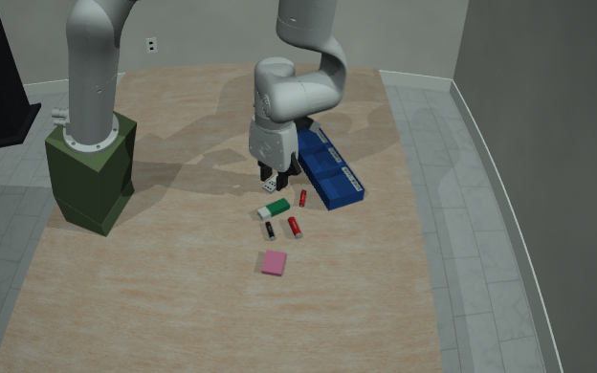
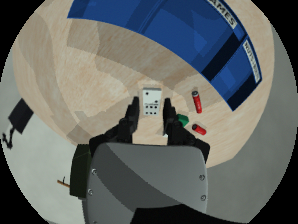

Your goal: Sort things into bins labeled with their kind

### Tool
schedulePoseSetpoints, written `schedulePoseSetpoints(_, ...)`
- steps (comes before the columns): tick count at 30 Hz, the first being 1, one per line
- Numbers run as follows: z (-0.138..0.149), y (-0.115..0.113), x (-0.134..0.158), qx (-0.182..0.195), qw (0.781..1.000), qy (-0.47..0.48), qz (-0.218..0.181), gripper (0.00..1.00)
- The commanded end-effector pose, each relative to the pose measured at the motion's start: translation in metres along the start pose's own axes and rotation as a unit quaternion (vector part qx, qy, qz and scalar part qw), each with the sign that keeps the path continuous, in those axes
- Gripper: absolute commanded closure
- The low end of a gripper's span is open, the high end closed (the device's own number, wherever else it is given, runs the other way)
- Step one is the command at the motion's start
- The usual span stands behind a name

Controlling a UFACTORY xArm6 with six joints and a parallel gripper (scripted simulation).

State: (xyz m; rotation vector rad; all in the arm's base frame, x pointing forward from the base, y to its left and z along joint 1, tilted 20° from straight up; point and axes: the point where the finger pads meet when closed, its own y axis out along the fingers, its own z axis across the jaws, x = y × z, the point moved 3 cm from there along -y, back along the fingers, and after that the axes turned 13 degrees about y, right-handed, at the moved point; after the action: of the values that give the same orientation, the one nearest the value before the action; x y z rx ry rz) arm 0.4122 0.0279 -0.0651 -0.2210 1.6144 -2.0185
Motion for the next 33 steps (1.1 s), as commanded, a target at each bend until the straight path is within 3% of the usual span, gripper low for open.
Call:
schedulePoseSetpoints(1,0.0002,0.0041,-0.0006,0.0,1.0,0.0,0.002,0.59)
schedulePoseSetpoints(14,0.0003,0.0041,-0.0005,0.0,1.0,0.0,0.002,0.59)
schedulePoseSetpoints(15,0.0003,0.0041,-0.0005,0.0,1.0,0.0,0.002,1.0)
schedulePoseSetpoints(33,0.0003,0.0042,-0.0005,0.0,1.0,0.0,0.002,1.0)
